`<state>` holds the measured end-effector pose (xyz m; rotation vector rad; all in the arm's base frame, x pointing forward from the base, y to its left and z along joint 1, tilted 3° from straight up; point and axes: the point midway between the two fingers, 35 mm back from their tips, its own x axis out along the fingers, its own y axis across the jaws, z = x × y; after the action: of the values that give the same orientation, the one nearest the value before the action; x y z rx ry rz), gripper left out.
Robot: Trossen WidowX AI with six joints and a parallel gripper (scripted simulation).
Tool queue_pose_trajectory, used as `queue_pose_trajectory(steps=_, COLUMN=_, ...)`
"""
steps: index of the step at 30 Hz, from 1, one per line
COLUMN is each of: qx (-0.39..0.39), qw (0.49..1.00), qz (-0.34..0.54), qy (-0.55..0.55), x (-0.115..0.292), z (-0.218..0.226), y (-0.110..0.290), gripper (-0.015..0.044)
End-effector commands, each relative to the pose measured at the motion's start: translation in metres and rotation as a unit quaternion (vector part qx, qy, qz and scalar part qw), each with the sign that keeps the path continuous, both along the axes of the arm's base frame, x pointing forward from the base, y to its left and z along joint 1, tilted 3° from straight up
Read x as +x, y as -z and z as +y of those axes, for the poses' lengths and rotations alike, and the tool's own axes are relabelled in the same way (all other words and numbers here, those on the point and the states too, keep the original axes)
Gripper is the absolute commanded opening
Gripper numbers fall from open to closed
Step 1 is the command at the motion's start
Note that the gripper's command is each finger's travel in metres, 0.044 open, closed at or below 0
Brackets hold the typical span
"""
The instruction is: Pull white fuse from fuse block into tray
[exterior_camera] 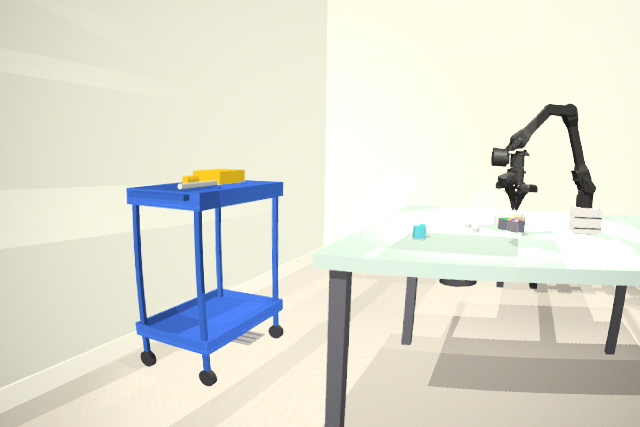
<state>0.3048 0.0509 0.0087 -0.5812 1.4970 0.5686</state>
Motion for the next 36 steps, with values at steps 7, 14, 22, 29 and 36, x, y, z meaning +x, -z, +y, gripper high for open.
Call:
queue_pose_trajectory(steps=7, qx=-0.007, qw=1.000, qz=0.009, qy=0.003, x=-0.005, z=-0.001, y=0.005, gripper=0.0070)
queue_pose_trajectory(steps=14, qx=-0.007, qw=1.000, qz=0.009, qy=0.003, x=-0.004, z=-0.001, y=0.012, gripper=0.0070)
queue_pose_trajectory(steps=22, qx=-0.007, qw=1.000, qz=0.009, qy=0.003, x=-0.004, z=-0.001, y=0.020, gripper=0.0070)
queue_pose_trajectory(steps=29, qx=-0.007, qw=1.000, qz=0.009, qy=0.003, x=-0.004, z=-0.001, y=0.027, gripper=0.0070)
queue_pose_trajectory(steps=36, qx=-0.007, qw=1.000, qz=0.009, qy=0.003, x=-0.004, z=-0.001, y=0.032, gripper=0.0070)
